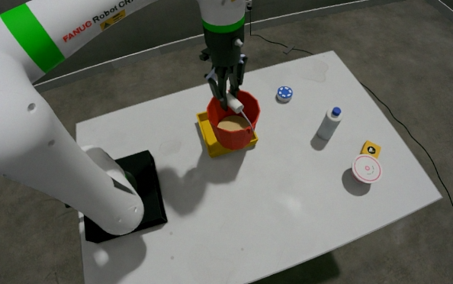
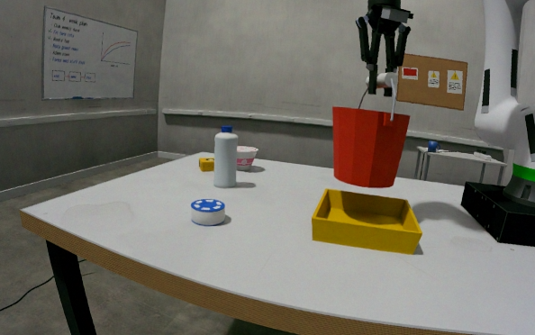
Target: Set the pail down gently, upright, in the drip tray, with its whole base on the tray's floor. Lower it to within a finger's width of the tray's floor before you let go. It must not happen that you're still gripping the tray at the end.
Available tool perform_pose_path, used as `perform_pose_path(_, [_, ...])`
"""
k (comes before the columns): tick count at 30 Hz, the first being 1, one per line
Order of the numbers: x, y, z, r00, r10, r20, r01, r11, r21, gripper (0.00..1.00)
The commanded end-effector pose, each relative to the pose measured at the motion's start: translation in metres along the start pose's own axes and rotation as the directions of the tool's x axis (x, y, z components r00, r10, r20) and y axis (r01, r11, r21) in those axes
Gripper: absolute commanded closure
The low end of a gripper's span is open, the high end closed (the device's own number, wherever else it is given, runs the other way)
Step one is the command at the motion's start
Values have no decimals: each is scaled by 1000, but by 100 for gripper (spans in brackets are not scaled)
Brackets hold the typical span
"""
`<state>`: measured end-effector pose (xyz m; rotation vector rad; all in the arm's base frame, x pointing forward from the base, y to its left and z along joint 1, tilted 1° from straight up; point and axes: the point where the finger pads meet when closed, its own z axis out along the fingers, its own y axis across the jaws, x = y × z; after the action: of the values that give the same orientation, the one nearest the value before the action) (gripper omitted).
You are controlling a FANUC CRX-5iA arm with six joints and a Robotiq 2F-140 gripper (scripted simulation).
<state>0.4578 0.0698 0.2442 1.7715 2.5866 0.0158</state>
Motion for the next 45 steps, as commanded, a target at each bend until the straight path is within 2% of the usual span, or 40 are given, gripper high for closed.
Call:
perform_pose_path(1, [4, 1, -1, 1000, 0, 1, 0, 1000, -2, 90])
perform_pose_path(17, [36, 7, -1, 1000, 0, 1, 0, 1000, -2, 90])
perform_pose_path(45, [65, 12, -1, 1000, 0, 1, 0, 1000, -2, 90])
